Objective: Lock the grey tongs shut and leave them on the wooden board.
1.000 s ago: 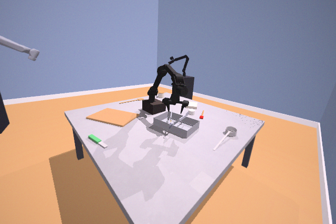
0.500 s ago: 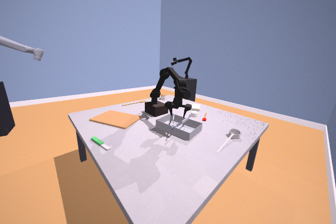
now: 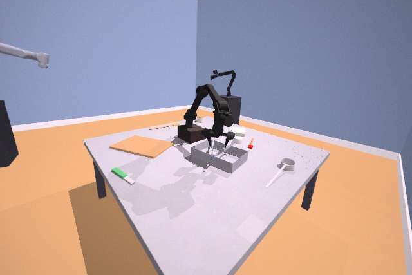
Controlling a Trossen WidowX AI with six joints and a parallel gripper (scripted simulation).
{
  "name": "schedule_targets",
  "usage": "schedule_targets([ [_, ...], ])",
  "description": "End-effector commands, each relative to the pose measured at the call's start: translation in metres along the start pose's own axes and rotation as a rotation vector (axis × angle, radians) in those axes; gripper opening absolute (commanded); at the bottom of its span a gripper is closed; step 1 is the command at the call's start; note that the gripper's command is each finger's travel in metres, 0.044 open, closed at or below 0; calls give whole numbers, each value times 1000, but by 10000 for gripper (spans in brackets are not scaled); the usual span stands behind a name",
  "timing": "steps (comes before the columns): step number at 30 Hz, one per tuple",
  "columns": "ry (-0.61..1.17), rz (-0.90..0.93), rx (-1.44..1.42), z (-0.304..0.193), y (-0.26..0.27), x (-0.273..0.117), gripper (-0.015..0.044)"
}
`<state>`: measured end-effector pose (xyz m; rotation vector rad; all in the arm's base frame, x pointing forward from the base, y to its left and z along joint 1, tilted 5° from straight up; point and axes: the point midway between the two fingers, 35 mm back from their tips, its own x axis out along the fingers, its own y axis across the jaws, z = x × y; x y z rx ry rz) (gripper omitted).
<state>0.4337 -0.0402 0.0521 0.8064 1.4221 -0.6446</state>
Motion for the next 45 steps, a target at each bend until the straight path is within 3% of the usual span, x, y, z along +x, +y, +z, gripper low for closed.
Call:
schedule_targets([
  [1,3,-8,6,0,-1,9,440],
  [39,4,-8,6,-2,-4,66,440],
  [41,3,-3,0,-2,-3,63,387],
  [45,3,-3,0,-2,-3,63,361],
])
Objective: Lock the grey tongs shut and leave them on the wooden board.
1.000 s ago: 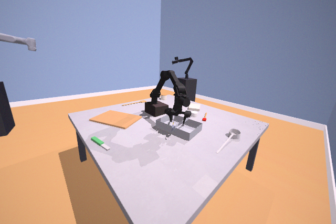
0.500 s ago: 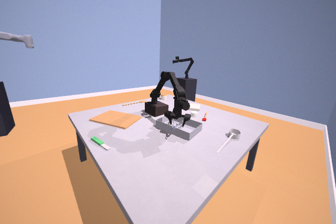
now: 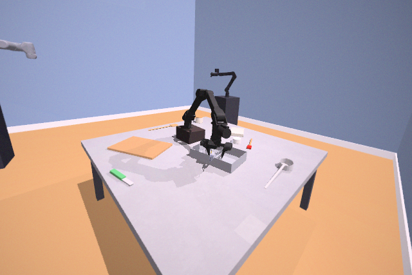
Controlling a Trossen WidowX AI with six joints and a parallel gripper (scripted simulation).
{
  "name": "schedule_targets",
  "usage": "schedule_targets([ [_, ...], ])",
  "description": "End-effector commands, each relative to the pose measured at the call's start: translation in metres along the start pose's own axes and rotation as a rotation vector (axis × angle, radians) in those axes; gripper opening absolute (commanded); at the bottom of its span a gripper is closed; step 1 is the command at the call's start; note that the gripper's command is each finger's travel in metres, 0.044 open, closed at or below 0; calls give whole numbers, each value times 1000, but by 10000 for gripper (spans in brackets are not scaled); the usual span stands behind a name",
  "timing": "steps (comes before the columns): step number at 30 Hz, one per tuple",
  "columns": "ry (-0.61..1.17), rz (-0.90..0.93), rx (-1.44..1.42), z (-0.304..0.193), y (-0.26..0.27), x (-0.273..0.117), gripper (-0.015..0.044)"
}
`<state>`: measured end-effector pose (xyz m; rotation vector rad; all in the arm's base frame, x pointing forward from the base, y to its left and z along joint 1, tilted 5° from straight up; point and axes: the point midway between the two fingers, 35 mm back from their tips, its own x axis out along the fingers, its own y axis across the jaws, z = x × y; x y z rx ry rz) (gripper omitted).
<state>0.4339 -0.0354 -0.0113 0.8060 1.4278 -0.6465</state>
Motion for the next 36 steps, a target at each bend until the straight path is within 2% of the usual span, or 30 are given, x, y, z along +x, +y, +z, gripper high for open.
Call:
schedule_targets([
  [1,-1,1,0,0,0,-1,354],
  [36,-1,1,0,0,0,-1,121],
])
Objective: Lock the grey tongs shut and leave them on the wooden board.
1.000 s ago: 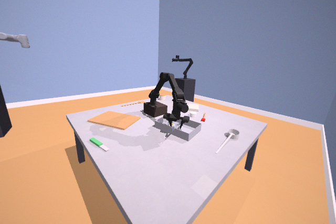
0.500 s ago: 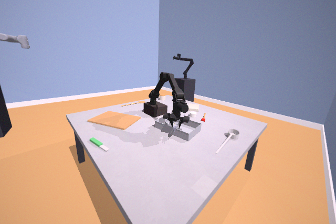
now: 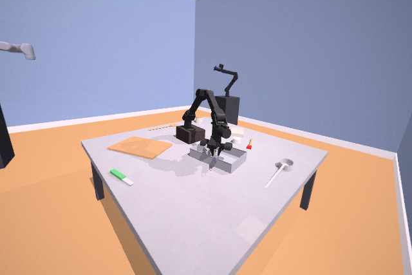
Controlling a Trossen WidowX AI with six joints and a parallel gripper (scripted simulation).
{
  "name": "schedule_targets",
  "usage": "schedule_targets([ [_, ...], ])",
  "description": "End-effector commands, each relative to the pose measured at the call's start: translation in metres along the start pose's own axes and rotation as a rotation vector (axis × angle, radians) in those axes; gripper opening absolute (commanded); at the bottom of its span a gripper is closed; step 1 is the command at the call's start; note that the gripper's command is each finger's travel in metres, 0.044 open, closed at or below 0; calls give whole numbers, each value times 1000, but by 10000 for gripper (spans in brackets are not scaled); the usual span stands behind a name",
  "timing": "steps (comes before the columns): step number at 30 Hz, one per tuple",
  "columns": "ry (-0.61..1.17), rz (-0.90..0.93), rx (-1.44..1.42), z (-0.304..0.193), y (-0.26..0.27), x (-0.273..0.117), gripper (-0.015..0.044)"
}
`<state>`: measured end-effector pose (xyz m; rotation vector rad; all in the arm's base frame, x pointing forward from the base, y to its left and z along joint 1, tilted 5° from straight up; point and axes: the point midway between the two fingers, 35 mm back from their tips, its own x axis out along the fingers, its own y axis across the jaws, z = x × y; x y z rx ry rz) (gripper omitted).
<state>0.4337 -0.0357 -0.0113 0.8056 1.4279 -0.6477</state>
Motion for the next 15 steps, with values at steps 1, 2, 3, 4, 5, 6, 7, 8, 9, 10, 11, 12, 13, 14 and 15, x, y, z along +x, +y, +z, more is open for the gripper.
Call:
schedule_targets([
  [1,-1,2,-1,0,1,-1,114],
  [2,-1,2,-1,0,1,-1,107],
  [3,-1,2,-1,0,1,-1,101],
  [4,-1,2,-1,0,1,-1,94],
  [5,-1,2,-1,0,1,-1,87],
  [6,-1,2,-1,0,1,-1,81],
  [7,-1,2,-1,0,1,-1,74],
  [8,-1,2,-1,0,1,-1,67],
  [9,-1,2,-1,0,1,-1,61],
  [10,-1,2,-1,0,1,-1,54],
  [11,-1,2,-1,0,1,-1,47],
  [12,-1,2,-1,0,1,-1,41],
  [13,-1,2,-1,0,1,-1,34],
  [14,-1,2,-1,0,1,-1,27],
  [15,-1,2,-1,0,1,-1,21],
])
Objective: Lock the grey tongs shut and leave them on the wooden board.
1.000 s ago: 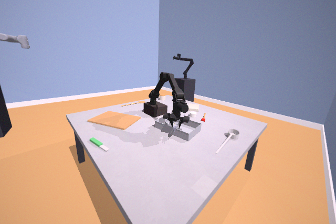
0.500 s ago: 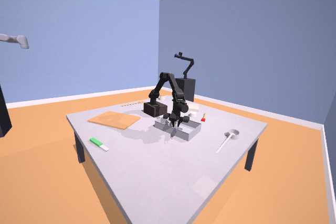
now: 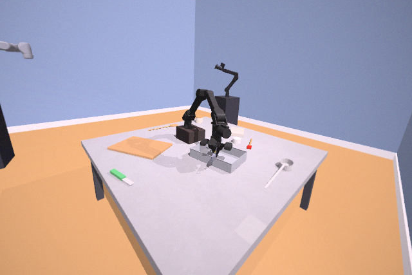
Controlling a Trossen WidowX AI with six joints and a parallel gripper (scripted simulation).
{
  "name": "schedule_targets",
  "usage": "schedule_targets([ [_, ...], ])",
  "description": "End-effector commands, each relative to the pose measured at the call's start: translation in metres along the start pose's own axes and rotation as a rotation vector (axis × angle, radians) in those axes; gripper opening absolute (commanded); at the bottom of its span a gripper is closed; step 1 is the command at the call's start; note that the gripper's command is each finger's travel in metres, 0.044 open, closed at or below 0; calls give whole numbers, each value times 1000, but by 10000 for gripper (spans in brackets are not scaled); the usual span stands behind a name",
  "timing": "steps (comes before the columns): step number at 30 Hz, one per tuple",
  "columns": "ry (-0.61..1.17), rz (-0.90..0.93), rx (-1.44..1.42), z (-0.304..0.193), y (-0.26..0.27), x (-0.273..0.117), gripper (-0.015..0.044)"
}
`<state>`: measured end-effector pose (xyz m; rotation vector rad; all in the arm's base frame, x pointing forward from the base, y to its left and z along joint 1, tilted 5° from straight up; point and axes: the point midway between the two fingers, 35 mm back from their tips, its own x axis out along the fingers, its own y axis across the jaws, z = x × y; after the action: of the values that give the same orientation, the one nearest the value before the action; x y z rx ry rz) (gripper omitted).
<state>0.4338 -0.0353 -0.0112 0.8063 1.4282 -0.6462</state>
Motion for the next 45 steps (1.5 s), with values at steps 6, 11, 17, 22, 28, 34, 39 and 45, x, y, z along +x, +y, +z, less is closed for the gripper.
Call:
schedule_targets([
  [6,-2,1,0,0,0,-1,-117],
  [11,-2,1,0,0,0,-1,-150],
  [17,-2,-2,3,3,3,-53,-150],
  [22,-2,-5,5,0,1,-98,-150],
  [28,-2,-5,5,0,1,-98,-150],
  [34,1,-4,-4,5,-5,-96,-150],
  [39,-3,-7,-72,25,-29,-96,-150],
  [45,-6,-12,-165,50,-66,-97,-150],
])
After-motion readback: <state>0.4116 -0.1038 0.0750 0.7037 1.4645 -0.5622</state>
